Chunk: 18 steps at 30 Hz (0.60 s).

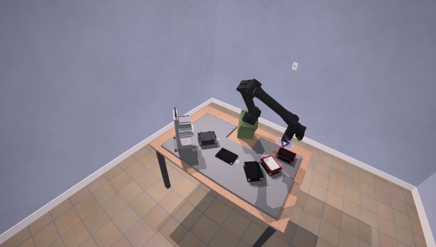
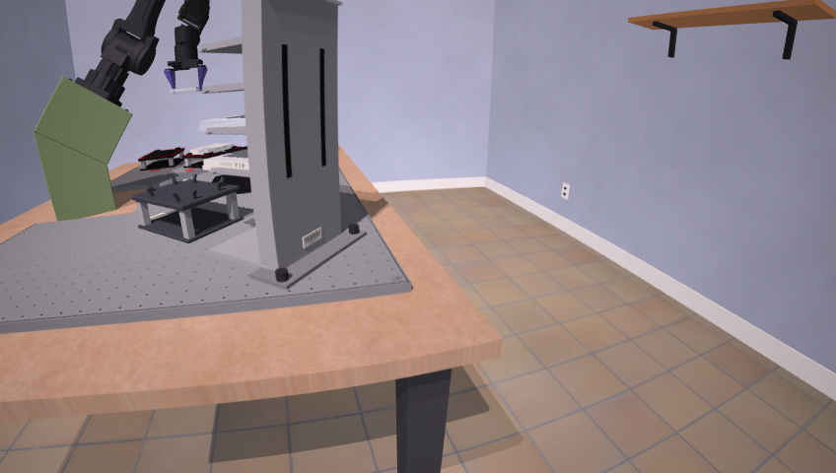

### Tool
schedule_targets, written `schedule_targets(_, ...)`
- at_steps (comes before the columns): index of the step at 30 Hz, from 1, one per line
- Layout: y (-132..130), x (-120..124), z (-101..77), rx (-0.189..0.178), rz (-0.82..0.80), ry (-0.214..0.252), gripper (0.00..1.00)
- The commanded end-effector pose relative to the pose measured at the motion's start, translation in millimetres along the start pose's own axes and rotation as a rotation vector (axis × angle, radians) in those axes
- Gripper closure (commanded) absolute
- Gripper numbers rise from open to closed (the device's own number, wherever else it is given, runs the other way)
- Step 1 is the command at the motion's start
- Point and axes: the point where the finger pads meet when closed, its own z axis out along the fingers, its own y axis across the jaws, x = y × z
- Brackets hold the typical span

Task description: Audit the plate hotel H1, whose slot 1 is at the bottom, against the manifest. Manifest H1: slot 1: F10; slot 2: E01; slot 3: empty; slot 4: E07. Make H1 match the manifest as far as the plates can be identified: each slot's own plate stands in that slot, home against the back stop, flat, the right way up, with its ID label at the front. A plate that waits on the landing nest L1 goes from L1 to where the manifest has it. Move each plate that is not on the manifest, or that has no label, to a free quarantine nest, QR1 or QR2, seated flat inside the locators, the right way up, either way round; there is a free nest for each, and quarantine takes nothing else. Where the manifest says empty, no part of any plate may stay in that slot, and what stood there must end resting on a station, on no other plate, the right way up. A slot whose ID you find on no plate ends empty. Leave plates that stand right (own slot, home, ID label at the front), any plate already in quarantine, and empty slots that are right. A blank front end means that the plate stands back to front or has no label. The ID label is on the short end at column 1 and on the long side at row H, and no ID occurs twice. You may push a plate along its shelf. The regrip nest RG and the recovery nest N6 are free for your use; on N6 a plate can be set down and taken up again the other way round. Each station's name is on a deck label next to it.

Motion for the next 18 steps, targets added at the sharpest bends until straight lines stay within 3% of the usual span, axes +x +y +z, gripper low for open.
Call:
schedule_targets(1, 3.5, -28.7, -18.6, -0.001, 0.034, -0.052, 0.14)
schedule_targets(18, 53.3, -46.8, -18.9, -0.006, 0.033, -0.051, 0.14)
